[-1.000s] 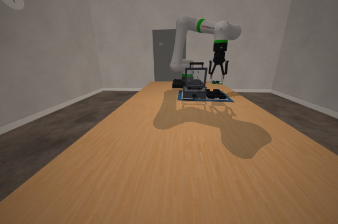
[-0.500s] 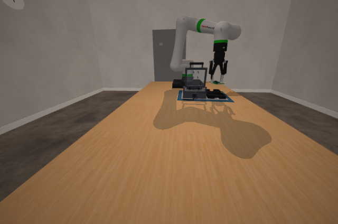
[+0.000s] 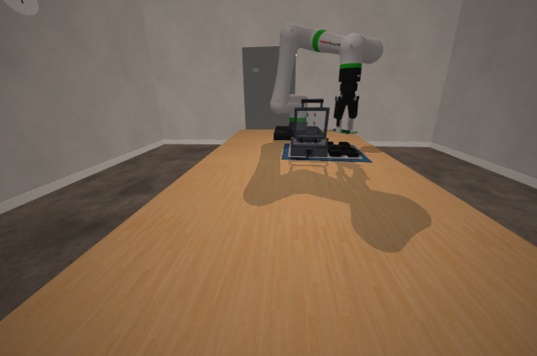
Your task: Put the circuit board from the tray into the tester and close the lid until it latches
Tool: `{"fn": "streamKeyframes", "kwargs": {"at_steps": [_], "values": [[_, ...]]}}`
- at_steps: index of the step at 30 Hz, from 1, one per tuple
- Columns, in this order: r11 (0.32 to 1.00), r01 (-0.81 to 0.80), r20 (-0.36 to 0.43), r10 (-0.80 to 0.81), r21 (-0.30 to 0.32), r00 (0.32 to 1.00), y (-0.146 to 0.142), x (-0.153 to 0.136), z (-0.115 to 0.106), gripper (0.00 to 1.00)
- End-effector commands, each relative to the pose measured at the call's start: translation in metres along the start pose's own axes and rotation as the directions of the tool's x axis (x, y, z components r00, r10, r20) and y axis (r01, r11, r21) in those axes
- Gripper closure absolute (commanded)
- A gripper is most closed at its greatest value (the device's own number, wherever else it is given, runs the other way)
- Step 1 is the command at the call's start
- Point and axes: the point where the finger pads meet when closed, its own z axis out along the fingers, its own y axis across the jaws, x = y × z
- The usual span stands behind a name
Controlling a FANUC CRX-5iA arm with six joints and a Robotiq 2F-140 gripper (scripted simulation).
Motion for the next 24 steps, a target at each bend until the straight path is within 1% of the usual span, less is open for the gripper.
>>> {"fn": "streamKeyframes", "kwargs": {"at_steps": [1,11,13,24], "values": [[0.997,0.075,0.0,-0.075,0.001,0.997,0.0001,0.0002,-0.0002,0.54],[0.955,0.295,-0.001,-0.295,0.001,0.955,0.0001,0.0002,-0.0002,0.54],[0.955,0.295,-0.001,-0.295,0.001,0.955,0.0001,0.0002,-0.0002,0.54],[0.871,0.492,-0.001,-0.492,0.001,0.871,0.0001,0.0002,-0.0002,0.54]]}}
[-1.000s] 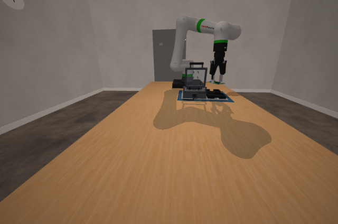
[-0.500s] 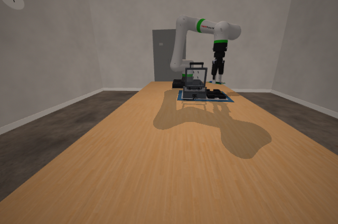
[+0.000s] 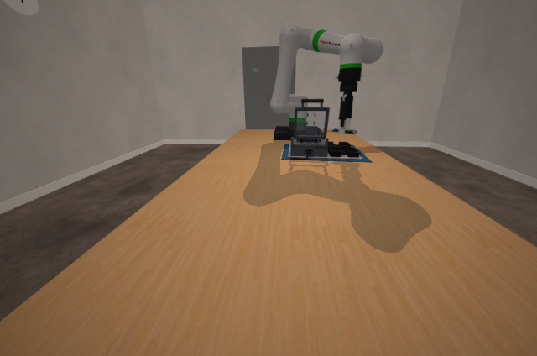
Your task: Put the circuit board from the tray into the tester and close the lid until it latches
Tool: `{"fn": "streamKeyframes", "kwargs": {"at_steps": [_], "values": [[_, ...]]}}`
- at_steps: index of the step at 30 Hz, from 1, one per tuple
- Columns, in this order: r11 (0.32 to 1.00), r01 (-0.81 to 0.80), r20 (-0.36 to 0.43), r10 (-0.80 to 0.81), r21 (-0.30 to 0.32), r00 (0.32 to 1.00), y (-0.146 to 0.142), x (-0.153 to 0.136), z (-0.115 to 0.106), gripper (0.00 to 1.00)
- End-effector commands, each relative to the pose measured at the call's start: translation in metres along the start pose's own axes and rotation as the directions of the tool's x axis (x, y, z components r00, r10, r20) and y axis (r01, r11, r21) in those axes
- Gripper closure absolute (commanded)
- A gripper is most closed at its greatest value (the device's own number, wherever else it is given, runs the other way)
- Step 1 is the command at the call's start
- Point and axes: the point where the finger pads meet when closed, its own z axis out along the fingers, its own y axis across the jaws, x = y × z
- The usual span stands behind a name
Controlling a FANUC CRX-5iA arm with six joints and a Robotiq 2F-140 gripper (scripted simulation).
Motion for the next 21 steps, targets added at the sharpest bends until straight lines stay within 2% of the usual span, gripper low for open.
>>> {"fn": "streamKeyframes", "kwargs": {"at_steps": [1,21], "values": [[0.998,0.057,-0.001,-0.057,0.001,0.998,0.0001,0.0001,-0.0002,0.54],[0.952,0.307,-0.001,-0.307,0.001,0.952,0.0001,0.0001,-0.0002,0.54]]}}
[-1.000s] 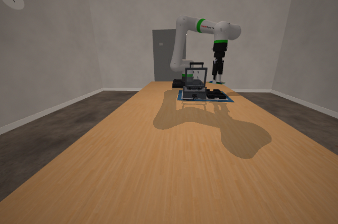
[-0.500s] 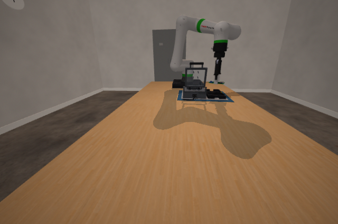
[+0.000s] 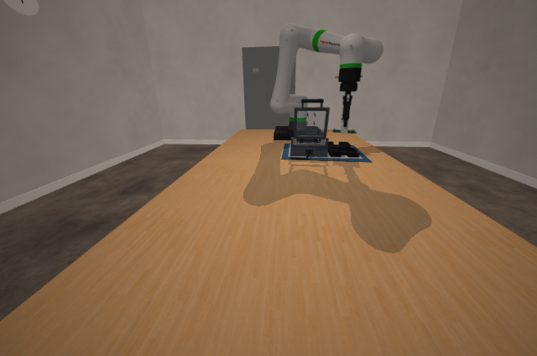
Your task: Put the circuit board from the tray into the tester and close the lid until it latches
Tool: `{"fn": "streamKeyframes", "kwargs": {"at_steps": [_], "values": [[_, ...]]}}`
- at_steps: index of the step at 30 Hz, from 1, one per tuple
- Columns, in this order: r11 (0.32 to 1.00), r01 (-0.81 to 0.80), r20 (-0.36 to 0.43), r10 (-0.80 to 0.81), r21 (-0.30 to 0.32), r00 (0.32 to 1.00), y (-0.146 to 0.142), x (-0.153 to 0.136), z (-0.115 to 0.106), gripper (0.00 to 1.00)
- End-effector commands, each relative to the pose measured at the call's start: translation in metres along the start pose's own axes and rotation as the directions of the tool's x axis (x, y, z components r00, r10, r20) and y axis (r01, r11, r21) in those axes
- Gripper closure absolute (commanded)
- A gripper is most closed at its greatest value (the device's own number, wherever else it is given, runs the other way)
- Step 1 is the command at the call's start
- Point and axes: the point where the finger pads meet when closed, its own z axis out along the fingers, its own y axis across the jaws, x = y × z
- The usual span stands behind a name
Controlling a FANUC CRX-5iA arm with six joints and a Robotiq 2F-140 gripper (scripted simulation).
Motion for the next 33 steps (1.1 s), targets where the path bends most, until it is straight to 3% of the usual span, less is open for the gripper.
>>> {"fn": "streamKeyframes", "kwargs": {"at_steps": [1,33], "values": [[1.0,0.02,-0.001,-0.02,0.0,1.0,0.0001,0.0001,-0.0002,0.54],[0.982,0.189,-0.001,-0.189,0.0,0.982,0.0001,0.0001,-0.0002,0.54]]}}
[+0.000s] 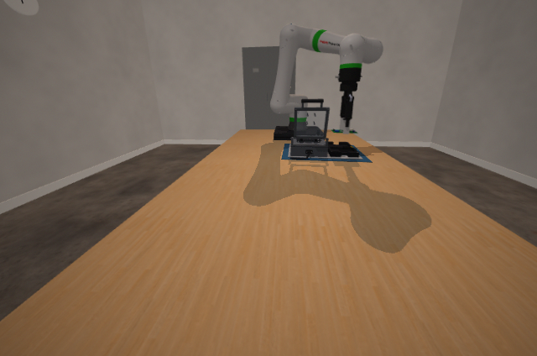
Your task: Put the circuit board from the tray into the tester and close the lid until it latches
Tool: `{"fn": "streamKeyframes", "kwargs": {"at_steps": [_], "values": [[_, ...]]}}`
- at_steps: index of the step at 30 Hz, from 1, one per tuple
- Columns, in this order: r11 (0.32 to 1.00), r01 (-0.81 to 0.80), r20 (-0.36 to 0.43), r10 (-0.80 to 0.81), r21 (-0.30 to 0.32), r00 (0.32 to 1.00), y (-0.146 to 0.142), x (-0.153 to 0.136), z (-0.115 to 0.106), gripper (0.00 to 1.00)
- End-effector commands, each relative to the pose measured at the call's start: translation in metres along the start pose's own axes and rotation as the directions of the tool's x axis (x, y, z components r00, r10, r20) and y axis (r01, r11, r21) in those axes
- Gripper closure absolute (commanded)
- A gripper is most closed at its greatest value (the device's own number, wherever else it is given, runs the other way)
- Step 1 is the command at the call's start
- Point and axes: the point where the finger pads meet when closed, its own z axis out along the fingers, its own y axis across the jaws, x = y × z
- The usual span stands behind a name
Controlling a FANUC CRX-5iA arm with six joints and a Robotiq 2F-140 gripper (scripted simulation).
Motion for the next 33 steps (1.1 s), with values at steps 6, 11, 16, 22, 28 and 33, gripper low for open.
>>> {"fn": "streamKeyframes", "kwargs": {"at_steps": [6,11,16,22,28,33], "values": [[1.0,0.007,0.0,-0.007,0.0,1.0,0.0002,0.0001,-0.0002,0.54],[1.0,0.01,0.0,-0.01,0.0,1.0,0.0002,0.0001,-0.0002,0.54],[1.0,0.011,0.0,-0.011,0.0,1.0,0.0002,0.0001,-0.0002,0.54],[1.0,0.011,0.0,-0.011,0.0,1.0,0.0002,0.0001,-0.0002,0.54],[1.0,0.011,0.0,-0.011,0.0,1.0,0.0002,0.0001,-0.0002,0.54],[1.0,0.011,0.0,-0.011,0.0,1.0,0.0002,0.0001,-0.0002,0.54]]}}
